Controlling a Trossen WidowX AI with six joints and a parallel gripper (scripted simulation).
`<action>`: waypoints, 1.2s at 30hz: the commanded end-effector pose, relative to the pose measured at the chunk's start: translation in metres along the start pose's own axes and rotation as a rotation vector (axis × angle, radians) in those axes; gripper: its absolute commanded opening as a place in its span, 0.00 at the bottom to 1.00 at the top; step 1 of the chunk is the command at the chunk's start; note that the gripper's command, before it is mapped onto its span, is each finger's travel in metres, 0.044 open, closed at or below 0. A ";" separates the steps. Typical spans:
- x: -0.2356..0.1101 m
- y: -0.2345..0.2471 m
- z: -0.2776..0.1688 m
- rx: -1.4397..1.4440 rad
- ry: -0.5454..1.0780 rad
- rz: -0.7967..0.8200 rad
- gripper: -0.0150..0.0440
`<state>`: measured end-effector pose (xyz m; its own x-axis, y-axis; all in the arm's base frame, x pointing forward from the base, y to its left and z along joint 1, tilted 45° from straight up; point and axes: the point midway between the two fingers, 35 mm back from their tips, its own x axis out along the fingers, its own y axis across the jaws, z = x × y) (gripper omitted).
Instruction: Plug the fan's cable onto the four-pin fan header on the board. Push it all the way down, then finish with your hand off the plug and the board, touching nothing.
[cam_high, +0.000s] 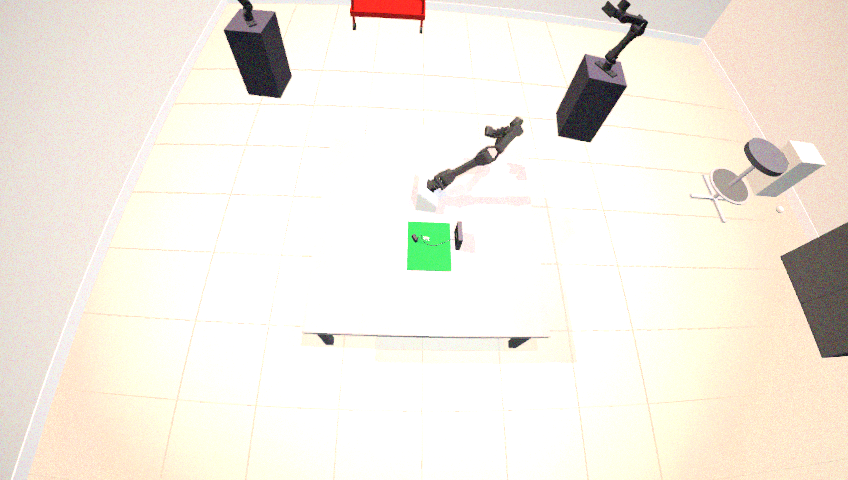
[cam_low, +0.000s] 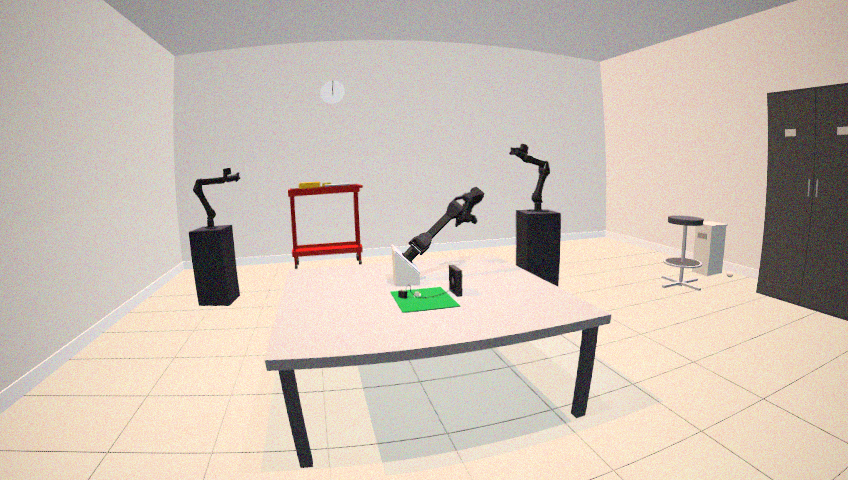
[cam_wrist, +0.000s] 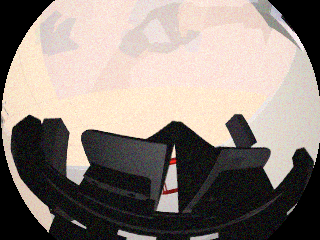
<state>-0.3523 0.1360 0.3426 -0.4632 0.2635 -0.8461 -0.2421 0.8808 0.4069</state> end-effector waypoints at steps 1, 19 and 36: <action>0.000 0.000 0.000 0.000 0.000 0.000 0.30; 0.004 0.095 0.113 -0.084 -0.139 0.128 1.00; -0.037 0.153 0.304 -0.208 -0.415 0.206 1.00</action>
<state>-0.1447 0.3711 0.3283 -0.1866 0.5665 -0.8026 -0.3399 0.7293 0.5938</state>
